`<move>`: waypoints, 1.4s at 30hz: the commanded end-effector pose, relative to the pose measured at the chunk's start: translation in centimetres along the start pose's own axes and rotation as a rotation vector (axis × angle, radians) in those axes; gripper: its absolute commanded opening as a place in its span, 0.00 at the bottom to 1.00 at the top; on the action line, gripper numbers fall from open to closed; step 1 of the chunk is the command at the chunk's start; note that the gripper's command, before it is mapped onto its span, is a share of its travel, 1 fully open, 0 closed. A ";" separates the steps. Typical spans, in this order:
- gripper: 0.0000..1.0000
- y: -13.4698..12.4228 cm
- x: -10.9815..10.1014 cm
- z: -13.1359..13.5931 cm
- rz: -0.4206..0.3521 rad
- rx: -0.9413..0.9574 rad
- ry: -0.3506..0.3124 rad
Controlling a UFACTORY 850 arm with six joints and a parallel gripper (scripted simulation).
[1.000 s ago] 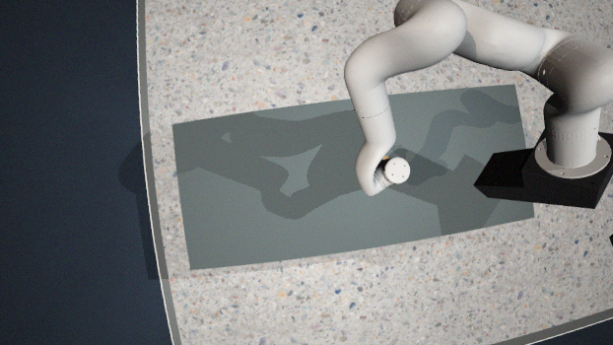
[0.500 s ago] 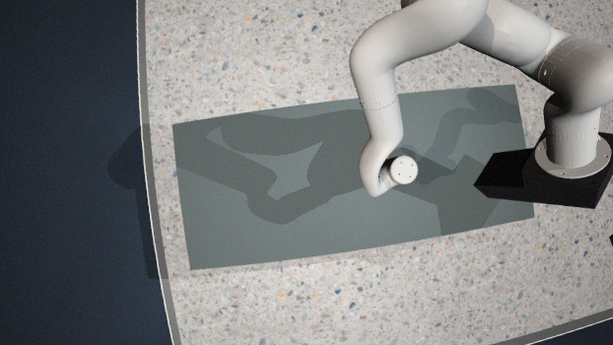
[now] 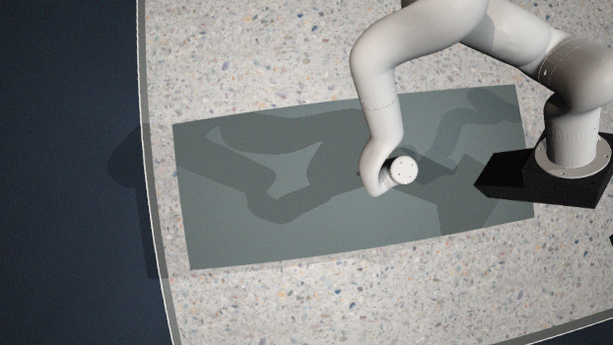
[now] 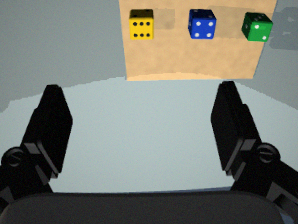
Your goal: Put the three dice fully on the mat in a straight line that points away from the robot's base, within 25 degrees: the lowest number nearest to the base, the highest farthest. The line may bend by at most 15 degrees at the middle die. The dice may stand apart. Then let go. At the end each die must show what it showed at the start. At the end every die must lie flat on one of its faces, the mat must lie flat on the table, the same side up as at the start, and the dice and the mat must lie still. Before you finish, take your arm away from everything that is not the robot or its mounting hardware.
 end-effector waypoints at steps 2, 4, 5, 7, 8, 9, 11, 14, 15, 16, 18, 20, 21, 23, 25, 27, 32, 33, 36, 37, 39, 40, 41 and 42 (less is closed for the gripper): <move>1.00 0.0 0.0 0.0 0.000 0.000 0.001; 1.00 0.0 0.0 0.0 0.000 0.000 0.001; 1.00 0.0 0.0 0.0 0.000 0.000 0.001; 1.00 0.0 -0.1 0.0 0.000 0.000 0.001; 1.00 0.0 -0.1 0.0 0.000 0.000 0.001; 1.00 0.0 -0.2 0.0 0.000 0.000 0.001; 1.00 0.0 -0.5 0.0 0.000 0.000 0.001; 1.00 0.0 -1.5 0.0 0.000 0.000 0.001; 1.00 0.0 -1.9 0.0 0.000 0.000 0.001; 1.00 0.0 -1.9 0.0 0.000 0.000 0.001; 1.00 0.0 -2.3 0.0 0.000 0.000 0.001; 1.00 0.0 -3.3 0.0 0.000 0.000 0.001; 1.00 0.0 -3.8 0.0 0.000 0.000 0.001; 1.00 0.0 -4.9 0.0 0.000 0.000 0.001; 1.00 0.0 -5.9 0.0 0.000 0.000 0.001; 1.00 0.0 -6.7 0.0 0.000 0.000 0.001; 1.00 0.0 -8.1 0.0 0.000 0.000 0.001; 1.00 0.0 -8.1 0.0 0.000 0.000 0.001; 1.00 0.0 -8.3 0.0 0.000 0.000 0.001; 1.00 0.0 -8.3 0.0 0.000 0.000 0.001; 1.00 0.0 -8.3 0.0 0.000 0.000 0.001; 1.00 0.0 -8.3 0.0 0.000 0.000 0.001; 1.00 0.0 -8.3 0.0 0.000 0.000 0.001; 1.00 0.0 -8.3 0.0 0.000 0.000 0.001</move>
Point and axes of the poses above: the point where the finger pads meet when closed, its own x axis out along the fingers, its own z axis across the jaws, y = z × x, the point moved 2 cm from there along -x, back along the fingers, and after that the axes turned 7 degrees about x, right-handed, at the moved point
